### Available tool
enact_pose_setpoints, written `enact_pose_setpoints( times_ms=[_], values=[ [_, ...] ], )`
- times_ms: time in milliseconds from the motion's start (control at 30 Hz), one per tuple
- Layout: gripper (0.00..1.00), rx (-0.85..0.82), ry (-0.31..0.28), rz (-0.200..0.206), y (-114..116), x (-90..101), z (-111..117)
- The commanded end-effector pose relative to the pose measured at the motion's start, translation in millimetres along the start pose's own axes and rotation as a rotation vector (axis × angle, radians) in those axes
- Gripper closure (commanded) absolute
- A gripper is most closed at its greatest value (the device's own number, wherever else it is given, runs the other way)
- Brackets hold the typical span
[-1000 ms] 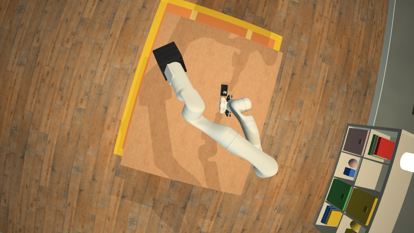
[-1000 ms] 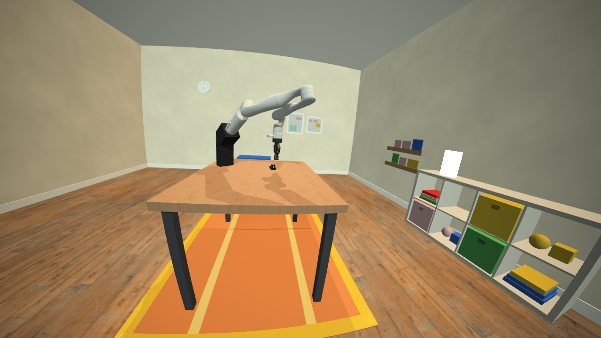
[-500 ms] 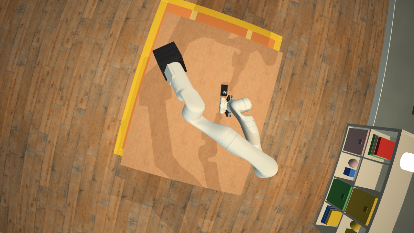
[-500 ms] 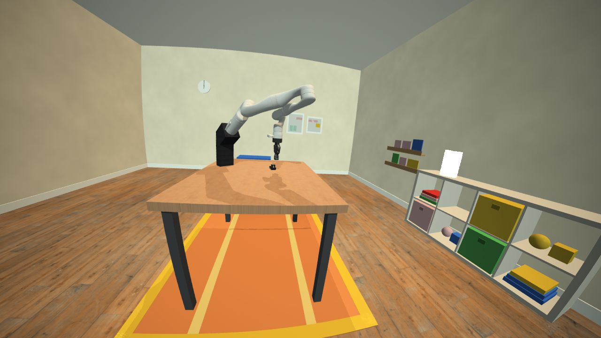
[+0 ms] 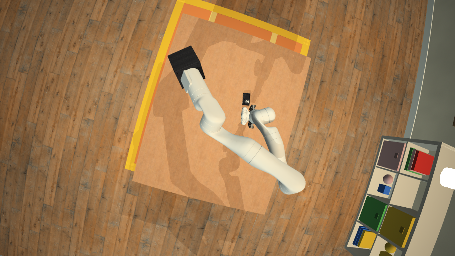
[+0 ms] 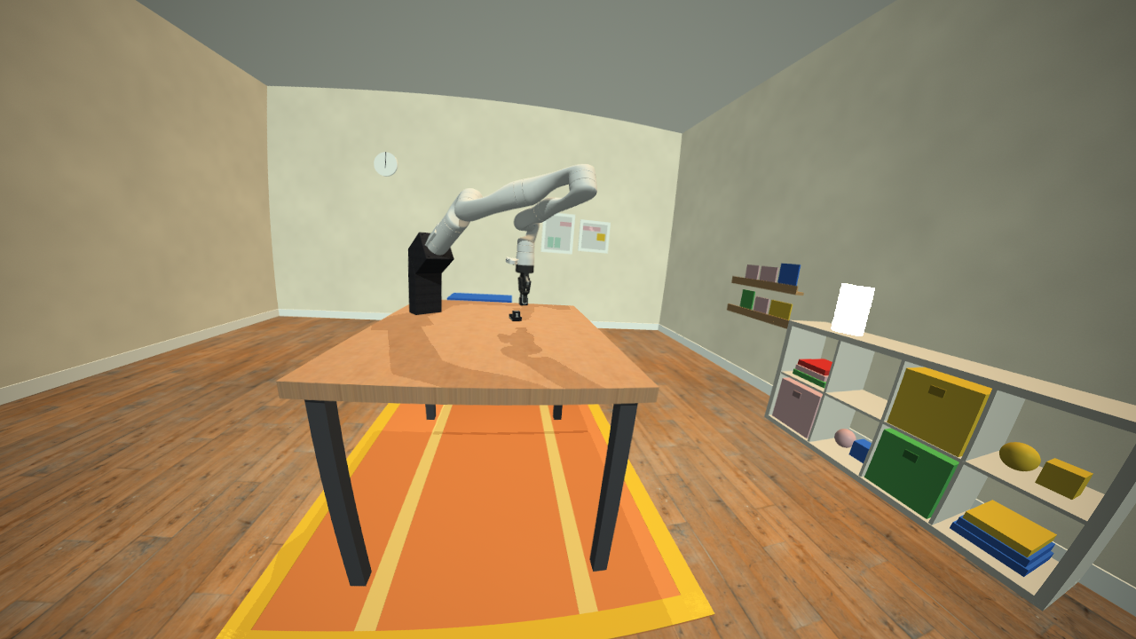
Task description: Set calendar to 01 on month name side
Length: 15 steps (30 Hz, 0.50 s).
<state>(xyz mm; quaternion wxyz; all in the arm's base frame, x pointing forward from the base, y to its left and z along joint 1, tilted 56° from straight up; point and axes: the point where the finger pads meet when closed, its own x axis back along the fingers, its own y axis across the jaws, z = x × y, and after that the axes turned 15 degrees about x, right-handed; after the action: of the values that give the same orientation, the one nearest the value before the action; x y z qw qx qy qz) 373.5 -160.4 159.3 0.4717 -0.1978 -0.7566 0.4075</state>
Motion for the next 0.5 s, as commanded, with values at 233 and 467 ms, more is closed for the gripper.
enact_pose_setpoints(
  times_ms=[233, 467],
  values=[
    [0.72, 0.001, 0.016, -0.001, 1, -32.6, 6],
    [0.72, 0.001, 0.016, -0.001, 1, -63.3, 7]
  ],
)
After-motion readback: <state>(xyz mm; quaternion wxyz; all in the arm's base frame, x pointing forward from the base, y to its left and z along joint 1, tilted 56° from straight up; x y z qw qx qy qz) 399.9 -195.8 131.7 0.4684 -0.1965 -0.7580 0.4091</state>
